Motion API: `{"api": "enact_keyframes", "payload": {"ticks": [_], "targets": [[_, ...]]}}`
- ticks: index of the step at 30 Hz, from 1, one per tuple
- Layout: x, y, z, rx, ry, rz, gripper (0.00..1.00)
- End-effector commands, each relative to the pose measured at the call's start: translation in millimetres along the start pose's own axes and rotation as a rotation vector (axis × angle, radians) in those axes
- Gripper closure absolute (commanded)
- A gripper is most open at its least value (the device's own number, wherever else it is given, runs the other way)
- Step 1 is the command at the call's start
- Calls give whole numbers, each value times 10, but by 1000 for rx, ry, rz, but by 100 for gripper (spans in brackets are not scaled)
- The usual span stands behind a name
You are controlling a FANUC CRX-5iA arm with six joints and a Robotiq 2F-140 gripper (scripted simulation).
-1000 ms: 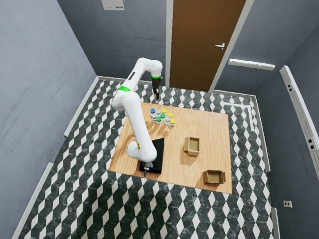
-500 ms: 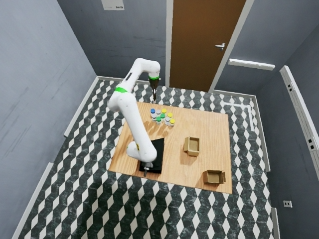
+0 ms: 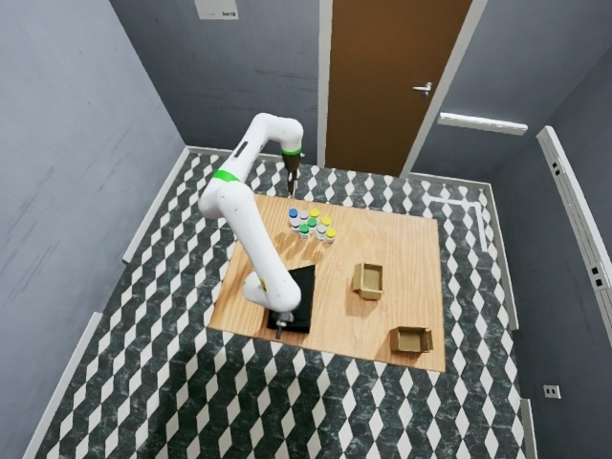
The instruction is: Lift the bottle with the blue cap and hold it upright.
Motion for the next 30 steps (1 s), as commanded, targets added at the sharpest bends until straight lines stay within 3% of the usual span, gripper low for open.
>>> {"api": "enact_keyframes", "payload": {"ticks": [1, 8, 16, 25, 30], "targets": [[-47, 26, -23, 4, -69, 15, 49], [-185, 70, -101, 11, -274, 58, 49], [-195, 70, -101, 16, -285, 57, 49], [-382, 107, -185, 39, -550, 110, 49], [-382, 107, -185, 39, -550, 110, 49]]}}
Point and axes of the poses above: the point where the finger pads meet when closed, its own y axis back along the fingers, its own x axis across the jaws, z = x × y, the point moved 4 cm from there along y, back along the fingers, and after that the axes turned 9 degrees about -y, right-handed, at the moved point
